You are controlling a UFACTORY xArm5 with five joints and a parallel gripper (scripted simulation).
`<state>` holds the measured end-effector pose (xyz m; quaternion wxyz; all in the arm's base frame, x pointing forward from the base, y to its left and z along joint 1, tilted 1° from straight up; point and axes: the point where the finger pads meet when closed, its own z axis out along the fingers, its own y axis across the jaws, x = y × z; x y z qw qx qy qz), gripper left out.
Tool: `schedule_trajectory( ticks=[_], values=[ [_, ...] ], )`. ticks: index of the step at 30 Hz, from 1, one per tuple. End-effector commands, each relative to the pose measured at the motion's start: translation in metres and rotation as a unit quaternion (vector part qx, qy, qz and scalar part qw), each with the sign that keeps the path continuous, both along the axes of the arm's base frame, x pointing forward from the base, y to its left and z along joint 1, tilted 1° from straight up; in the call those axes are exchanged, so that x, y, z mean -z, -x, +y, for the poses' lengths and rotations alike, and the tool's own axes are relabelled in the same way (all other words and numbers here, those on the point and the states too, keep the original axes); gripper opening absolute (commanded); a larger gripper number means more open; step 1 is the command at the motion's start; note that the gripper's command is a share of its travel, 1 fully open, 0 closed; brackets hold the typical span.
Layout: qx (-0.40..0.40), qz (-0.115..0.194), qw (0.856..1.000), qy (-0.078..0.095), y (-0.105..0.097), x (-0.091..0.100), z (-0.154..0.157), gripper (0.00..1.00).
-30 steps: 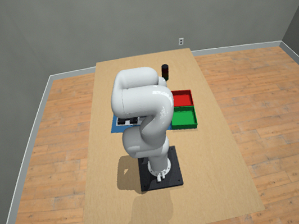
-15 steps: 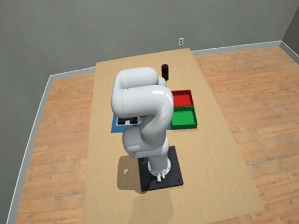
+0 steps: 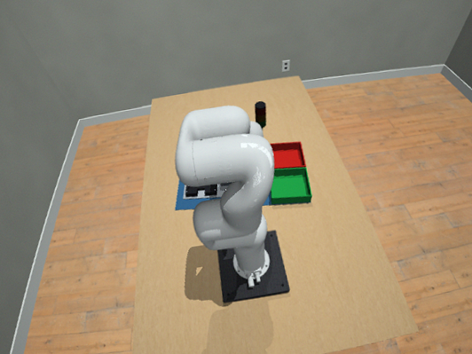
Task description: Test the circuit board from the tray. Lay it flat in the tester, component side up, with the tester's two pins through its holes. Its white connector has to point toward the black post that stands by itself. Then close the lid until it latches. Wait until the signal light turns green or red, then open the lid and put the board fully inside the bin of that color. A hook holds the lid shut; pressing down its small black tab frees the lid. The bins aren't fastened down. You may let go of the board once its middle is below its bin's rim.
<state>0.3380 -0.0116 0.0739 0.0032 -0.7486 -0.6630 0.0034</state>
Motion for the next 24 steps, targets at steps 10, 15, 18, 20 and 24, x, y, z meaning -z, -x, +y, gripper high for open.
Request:
schedule_trajectory(
  ticks=[10, 15, 18, 20, 24],
  values=[
    [0.0, -0.001, 1.0, 0.0, -0.001, 0.0002, 0.0, 0.0],
    [0.0, -0.001, 1.0, 0.0, -0.001, 0.0003, 0.0, 0.0],
    [0.0, -0.001, 1.0, 0.0, -0.001, 0.001, 0.0, 0.0],
    [0.0, -0.001, 1.0, 0.0, -0.001, 0.0012, 0.0, 0.0],
    [0.0, -0.001, 1.0, 0.0, -0.001, 0.0012, 0.0, 0.0]
  ],
)
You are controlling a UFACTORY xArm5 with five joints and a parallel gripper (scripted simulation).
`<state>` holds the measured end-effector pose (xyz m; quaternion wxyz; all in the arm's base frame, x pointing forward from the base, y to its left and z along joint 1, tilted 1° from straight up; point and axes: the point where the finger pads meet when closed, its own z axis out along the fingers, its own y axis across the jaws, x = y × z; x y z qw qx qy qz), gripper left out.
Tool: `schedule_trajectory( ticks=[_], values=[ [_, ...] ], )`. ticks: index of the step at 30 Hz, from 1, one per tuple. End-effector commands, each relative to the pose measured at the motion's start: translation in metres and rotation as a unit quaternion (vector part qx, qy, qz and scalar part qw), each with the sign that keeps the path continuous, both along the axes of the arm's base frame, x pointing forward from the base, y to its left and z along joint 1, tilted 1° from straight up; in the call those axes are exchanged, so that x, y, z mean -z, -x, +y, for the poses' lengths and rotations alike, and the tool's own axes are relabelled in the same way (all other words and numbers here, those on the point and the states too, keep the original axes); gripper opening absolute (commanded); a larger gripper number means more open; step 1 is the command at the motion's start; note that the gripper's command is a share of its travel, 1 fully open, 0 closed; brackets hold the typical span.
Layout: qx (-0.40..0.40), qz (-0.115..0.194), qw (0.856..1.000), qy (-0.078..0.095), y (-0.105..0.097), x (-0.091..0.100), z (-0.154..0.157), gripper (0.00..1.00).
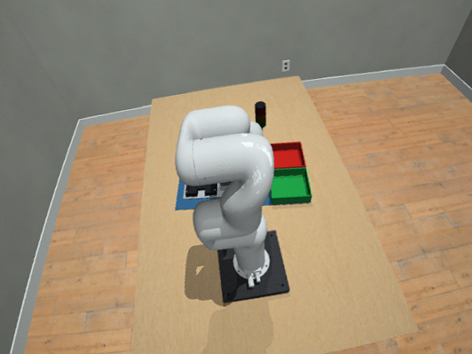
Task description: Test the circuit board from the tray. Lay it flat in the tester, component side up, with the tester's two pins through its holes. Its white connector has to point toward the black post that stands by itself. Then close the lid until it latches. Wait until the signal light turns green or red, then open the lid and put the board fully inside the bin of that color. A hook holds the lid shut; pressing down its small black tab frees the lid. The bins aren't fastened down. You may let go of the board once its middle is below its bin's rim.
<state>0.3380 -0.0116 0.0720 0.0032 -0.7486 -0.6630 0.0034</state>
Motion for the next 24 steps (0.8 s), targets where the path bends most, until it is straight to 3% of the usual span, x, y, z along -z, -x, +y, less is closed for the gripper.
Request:
schedule_trajectory(
  ticks=[1, 3, 4, 24],
  values=[
    [0.0, -0.001, 1.0, 0.0, -0.001, -0.0007, 0.0, 0.0],
    [0.0, -0.001, 1.0, 0.0, -0.001, -0.0007, 0.0, 0.0],
    [0.0, -0.001, 1.0, 0.0, -0.001, -0.0007, 0.0, 0.24],
    [0.0, -0.001, 1.0, 0.0, -0.001, -0.0007, 0.0, 0.24]
  ],
)
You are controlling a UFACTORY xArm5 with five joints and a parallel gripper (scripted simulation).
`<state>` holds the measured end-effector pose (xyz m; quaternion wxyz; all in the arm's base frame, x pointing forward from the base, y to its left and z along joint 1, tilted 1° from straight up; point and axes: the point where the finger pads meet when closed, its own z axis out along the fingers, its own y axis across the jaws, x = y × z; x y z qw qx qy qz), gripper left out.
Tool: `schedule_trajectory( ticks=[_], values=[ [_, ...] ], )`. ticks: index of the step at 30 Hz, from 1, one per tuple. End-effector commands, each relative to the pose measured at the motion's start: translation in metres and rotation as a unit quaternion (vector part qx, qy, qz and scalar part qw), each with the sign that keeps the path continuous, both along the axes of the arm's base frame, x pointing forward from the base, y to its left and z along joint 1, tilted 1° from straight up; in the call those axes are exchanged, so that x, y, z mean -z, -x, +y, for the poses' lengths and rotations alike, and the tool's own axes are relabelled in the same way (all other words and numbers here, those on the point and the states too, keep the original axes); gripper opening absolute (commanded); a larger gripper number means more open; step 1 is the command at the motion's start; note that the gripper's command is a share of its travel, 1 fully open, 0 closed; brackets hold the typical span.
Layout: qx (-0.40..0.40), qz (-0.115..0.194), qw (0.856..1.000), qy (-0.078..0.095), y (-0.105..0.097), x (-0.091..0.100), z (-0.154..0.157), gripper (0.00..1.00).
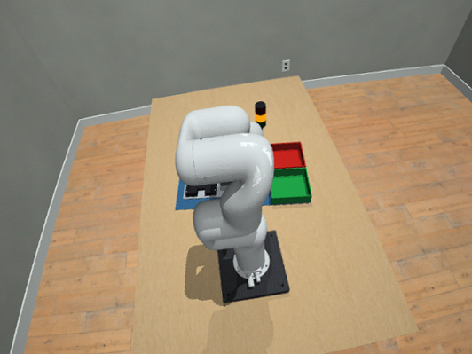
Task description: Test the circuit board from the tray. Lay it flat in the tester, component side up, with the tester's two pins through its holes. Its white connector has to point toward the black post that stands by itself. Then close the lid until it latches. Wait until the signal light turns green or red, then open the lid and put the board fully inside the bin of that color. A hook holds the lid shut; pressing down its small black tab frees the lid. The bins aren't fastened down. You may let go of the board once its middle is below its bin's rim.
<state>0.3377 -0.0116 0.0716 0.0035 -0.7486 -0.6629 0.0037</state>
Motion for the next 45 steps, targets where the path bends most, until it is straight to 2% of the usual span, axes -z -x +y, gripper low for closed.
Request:
schedule_trajectory(
  ticks=[1, 22, 27, 33, 35, 45],
  values=[
    [0.0, -0.002, 1.0, 0.0, -0.001, -0.001, 0.0, 0.24],
    [0.0, -0.002, 1.0, 0.0, -0.001, -0.006, 0.0, 0.24],
    [0.0, -0.002, 1.0, 0.0, -0.001, -0.021, 0.0, 0.24],
    [0.0, -0.002, 1.0, 0.0, -0.002, -0.049, -0.001, 0.24],
    [0.0, -0.002, 1.0, 0.0, -0.002, -0.049, -0.001, 0.24],
    [0.0, -0.002, 1.0, 0.0, -0.002, -0.093, -0.001, 0.24]
  ],
)
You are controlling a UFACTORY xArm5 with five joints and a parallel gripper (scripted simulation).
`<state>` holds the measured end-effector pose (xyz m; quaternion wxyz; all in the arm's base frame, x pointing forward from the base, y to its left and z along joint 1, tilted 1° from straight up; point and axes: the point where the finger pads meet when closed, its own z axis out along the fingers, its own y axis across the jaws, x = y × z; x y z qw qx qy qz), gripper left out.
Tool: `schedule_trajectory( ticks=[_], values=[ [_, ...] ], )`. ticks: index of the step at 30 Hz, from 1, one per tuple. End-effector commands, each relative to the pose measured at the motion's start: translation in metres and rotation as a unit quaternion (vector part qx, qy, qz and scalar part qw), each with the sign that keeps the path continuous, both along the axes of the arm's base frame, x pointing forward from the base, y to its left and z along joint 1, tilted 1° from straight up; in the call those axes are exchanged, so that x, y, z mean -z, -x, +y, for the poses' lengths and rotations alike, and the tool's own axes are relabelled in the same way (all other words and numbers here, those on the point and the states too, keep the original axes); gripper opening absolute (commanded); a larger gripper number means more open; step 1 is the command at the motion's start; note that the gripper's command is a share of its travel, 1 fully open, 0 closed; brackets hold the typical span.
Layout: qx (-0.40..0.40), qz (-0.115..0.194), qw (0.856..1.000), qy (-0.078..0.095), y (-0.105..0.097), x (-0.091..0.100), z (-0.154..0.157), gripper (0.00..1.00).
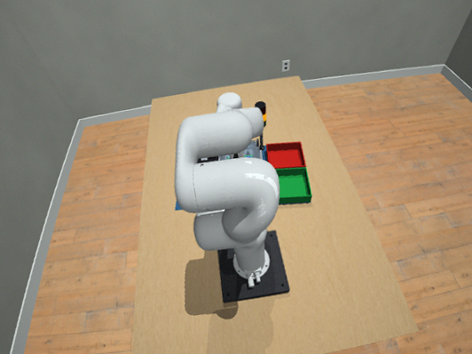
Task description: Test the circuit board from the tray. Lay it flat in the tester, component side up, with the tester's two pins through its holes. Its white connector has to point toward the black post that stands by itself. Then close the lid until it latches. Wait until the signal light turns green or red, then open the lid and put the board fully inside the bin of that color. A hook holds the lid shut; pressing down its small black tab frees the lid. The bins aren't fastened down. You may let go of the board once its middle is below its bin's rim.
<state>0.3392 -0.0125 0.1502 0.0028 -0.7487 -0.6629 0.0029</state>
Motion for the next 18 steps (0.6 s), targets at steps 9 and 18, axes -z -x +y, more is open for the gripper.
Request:
schedule_trajectory(
  ticks=[9, 18],
  values=[
    [0.0, -0.001, 1.0, 0.0, -0.0004, -0.0224, -0.0002, 0.24],
    [0.0, -0.001, 1.0, 0.0, -0.0004, -0.0224, -0.0002, 1.0]
  ],
)
